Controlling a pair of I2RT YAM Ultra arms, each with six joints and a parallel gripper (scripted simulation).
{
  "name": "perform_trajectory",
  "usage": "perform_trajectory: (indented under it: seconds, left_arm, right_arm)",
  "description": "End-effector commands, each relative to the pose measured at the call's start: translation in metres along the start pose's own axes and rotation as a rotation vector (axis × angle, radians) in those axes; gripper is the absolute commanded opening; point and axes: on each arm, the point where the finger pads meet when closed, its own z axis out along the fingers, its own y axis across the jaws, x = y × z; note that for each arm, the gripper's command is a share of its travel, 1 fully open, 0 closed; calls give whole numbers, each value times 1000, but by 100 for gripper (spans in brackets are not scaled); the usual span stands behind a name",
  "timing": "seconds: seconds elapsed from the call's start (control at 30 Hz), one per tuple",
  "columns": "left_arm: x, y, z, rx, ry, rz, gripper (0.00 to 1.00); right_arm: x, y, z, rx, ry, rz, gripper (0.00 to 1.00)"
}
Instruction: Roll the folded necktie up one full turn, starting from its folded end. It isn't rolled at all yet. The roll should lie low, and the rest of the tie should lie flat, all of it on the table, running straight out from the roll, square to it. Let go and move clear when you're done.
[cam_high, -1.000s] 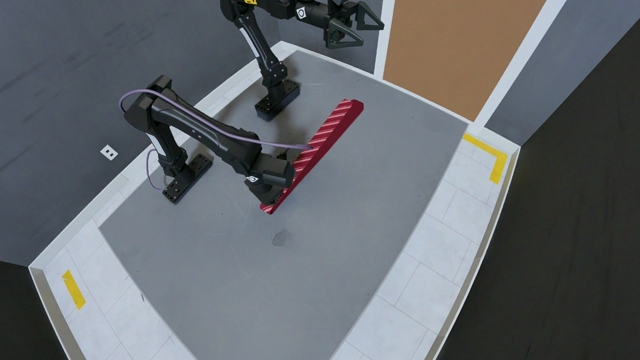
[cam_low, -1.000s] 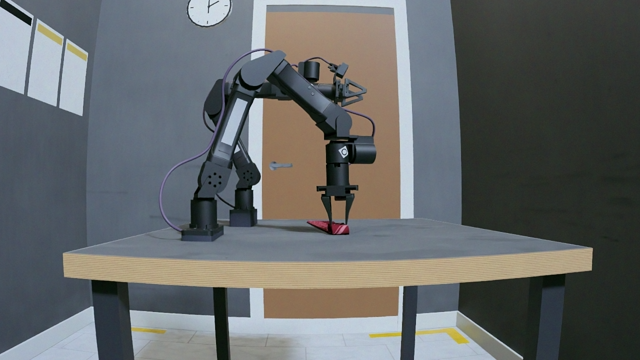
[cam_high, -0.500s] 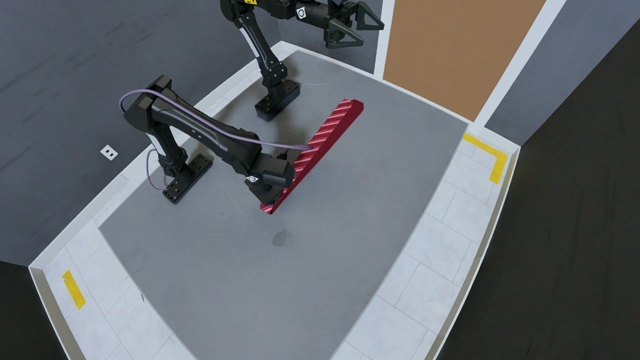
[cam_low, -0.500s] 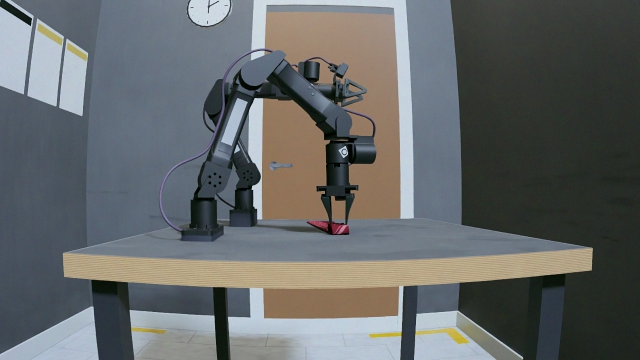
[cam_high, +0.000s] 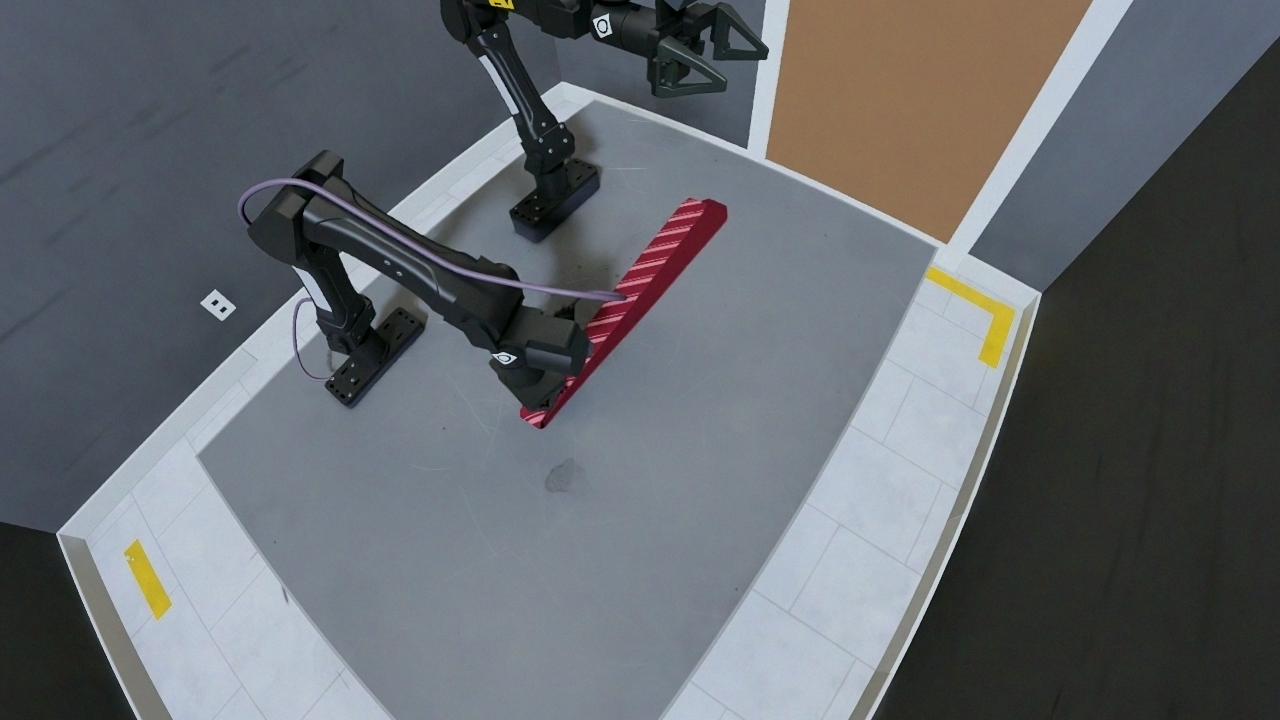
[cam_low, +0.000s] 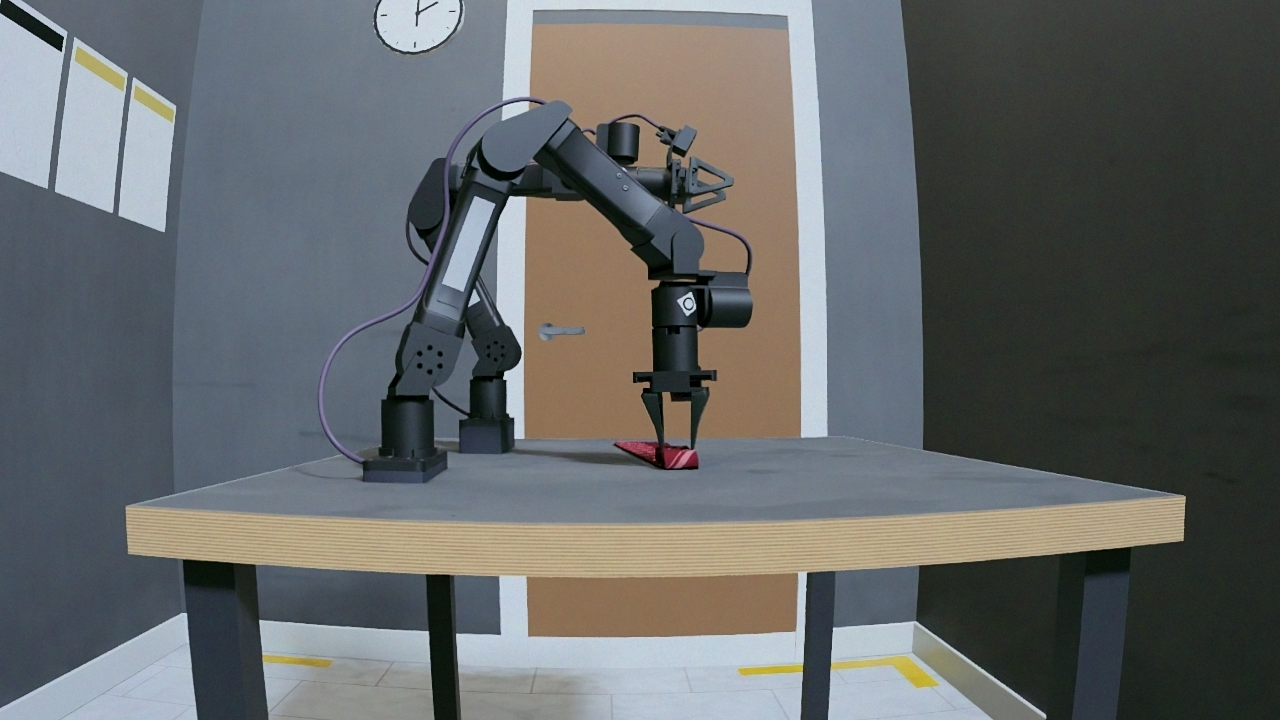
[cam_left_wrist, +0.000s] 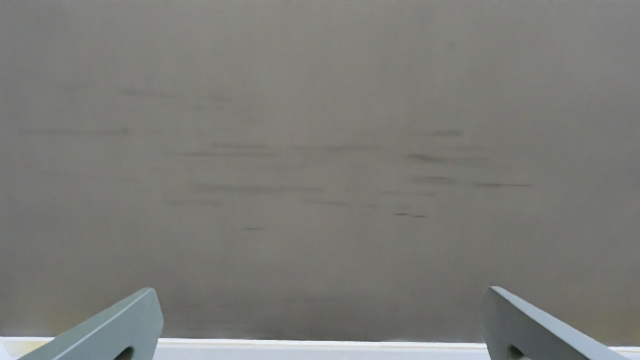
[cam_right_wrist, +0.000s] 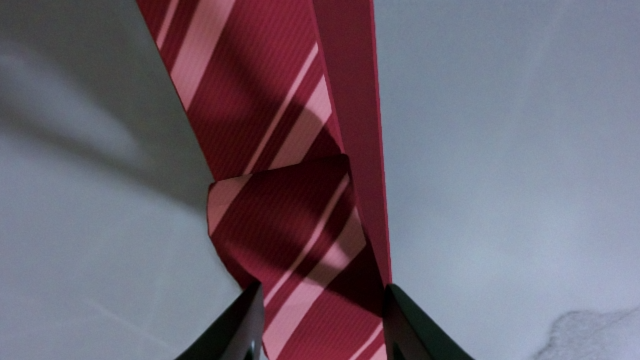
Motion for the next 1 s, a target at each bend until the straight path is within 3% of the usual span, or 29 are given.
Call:
perform_trajectory:
  seconds: [0.0, 0.97]
  left_arm:
    - [-21, -1, -2, 11, -48, -12, 100]
    - [-21, -1, -2, 11, -48, -12, 100]
  right_arm:
    - [-2, 0, 2, -2, -10, 9, 38]
    - [-2, 0, 2, -2, -10, 36, 38]
